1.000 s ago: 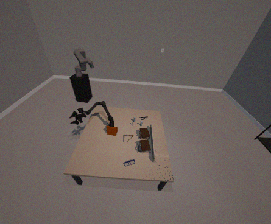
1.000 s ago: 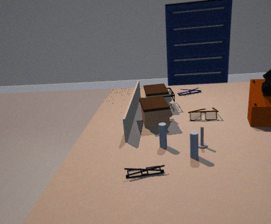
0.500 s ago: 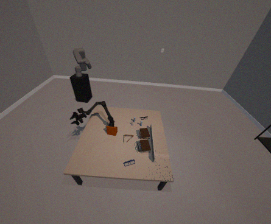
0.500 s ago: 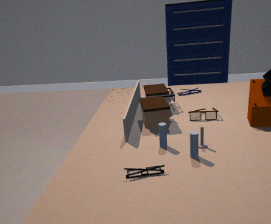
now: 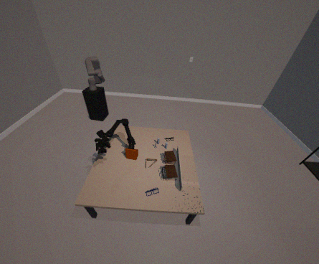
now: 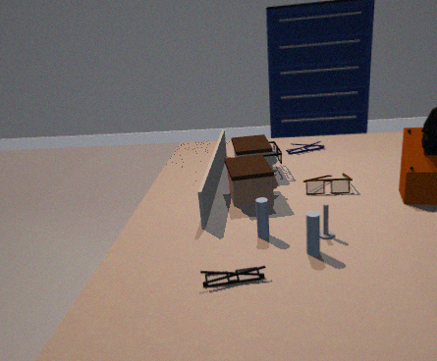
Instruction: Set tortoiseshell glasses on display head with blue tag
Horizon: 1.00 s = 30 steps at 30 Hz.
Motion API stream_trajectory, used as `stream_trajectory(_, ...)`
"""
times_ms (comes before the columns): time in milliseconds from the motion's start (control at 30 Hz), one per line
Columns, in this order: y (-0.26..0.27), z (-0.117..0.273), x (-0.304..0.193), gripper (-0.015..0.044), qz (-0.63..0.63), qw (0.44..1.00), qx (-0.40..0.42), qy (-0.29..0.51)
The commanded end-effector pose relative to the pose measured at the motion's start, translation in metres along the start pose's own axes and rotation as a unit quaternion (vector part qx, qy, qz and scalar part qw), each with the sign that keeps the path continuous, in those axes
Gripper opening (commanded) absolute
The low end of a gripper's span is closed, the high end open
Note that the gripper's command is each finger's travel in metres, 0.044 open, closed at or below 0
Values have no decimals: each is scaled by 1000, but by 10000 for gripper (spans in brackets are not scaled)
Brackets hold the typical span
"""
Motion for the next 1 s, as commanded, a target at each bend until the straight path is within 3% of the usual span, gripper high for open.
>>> stream_trajectory(0, 8, -15, 70, 200, -19, 996, 46, -67)
stream_trajectory(233, 43, -22, 180, 200, -45, 975, 150, -154)
stream_trajectory(467, 96, -3, 288, 200, -55, 935, 278, -215)
stream_trajectory(733, 178, 52, 382, 200, -44, 867, 442, -224)
stream_trajectory(967, 260, 126, 427, 200, -11, 797, 581, -167)
Point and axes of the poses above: the point midway between the two fingers, 35 mm back from their tips, its own z axis back along the fingers, its own y axis across the jaws, x = y × z, the point moved 2 cm from there along z, back along the fingers
